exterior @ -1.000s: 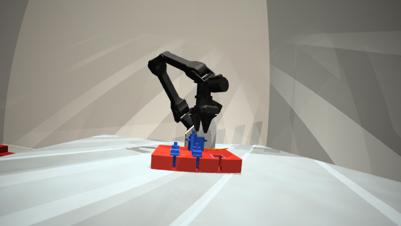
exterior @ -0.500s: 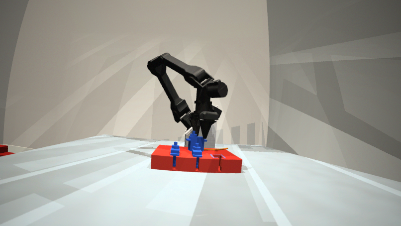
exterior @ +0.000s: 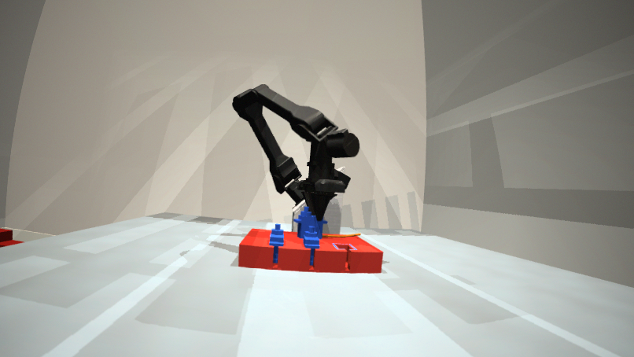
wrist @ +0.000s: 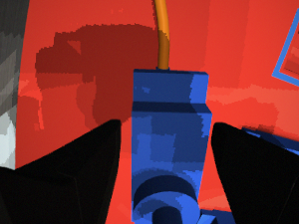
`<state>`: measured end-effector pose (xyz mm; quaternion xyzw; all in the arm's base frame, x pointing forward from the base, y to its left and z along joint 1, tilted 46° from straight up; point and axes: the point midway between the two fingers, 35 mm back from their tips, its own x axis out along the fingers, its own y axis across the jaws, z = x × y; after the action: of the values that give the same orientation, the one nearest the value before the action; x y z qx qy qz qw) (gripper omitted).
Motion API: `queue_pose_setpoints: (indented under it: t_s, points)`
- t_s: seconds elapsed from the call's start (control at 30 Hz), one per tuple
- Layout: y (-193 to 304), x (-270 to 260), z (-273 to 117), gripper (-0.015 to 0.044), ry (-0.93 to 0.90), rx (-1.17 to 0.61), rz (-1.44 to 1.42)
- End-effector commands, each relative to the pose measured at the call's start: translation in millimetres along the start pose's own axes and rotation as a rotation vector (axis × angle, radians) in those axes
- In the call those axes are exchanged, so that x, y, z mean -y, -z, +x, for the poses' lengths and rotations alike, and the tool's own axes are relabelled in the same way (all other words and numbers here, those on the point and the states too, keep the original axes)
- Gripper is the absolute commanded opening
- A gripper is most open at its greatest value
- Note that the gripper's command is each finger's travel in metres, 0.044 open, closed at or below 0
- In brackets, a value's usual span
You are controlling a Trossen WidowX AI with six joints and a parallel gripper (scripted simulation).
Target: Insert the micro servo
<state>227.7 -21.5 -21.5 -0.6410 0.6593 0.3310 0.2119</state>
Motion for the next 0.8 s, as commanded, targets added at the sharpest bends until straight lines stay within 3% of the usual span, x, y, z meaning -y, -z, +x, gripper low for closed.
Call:
queue_pose_setpoints:
  t_s: [0.0, 0.13, 0.27, 0.43, 0.77]
  points:
    - [0, 0, 0, 0.0118, 0.002, -0.004, -0.003]
    - [0, 0, 0, 0.0092, 0.002, -0.004, -0.003]
    - [0, 0, -9, 0.0000, 0.002, -0.003, -0.003]
    - [2, -7, -29, 0.0000, 0.001, -0.002, -0.004]
    - [6, -10, -30, 0.0000, 0.001, -0.002, -0.004]
